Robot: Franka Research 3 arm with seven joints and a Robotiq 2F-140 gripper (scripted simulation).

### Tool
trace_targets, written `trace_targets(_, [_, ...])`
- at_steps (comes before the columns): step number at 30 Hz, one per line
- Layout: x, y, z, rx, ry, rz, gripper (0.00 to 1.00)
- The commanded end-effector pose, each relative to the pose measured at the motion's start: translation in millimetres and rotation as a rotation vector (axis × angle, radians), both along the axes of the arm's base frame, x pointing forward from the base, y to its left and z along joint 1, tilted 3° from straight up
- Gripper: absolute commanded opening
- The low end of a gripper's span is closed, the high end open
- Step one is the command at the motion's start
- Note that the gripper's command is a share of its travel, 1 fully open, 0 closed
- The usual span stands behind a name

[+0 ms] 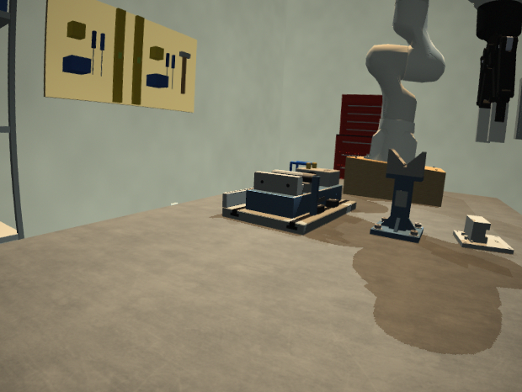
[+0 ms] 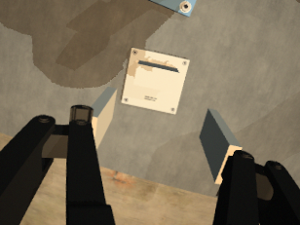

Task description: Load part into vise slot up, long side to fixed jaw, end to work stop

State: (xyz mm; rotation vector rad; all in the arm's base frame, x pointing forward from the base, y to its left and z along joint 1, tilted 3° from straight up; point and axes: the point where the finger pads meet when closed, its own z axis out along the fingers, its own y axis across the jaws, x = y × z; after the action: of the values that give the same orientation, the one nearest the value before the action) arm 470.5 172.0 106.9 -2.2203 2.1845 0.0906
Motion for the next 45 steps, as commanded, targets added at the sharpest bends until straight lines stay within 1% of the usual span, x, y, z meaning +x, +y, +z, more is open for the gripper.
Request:
trace_targets(1, [2.0,2.0,-8.4,-0.001,-0.009,-0.004,0.51])
trace_targets(10, [1.7,3.4,-30.4,-0.001,-0.009,-0.004,0.51])
trace_targets(12, [1.7,3.4,-30.4,-0.001,-0.009,-0.004,0.51])
trace_targets(27, [1.2,5.6,-68.5,-0.001,-0.009,-0.004,0.51])
trace_targets(29, [1.2,5.6,-68.5,-0.001,-0.009,-0.004,0.51])
trace_targets(43, [0.7,7.6,-101.8,-0.001,-0.009,-0.004,0.51])
trace_targets(45, [0.7,7.8,-104.0,-0.001,-0.009,-0.004,0.51])
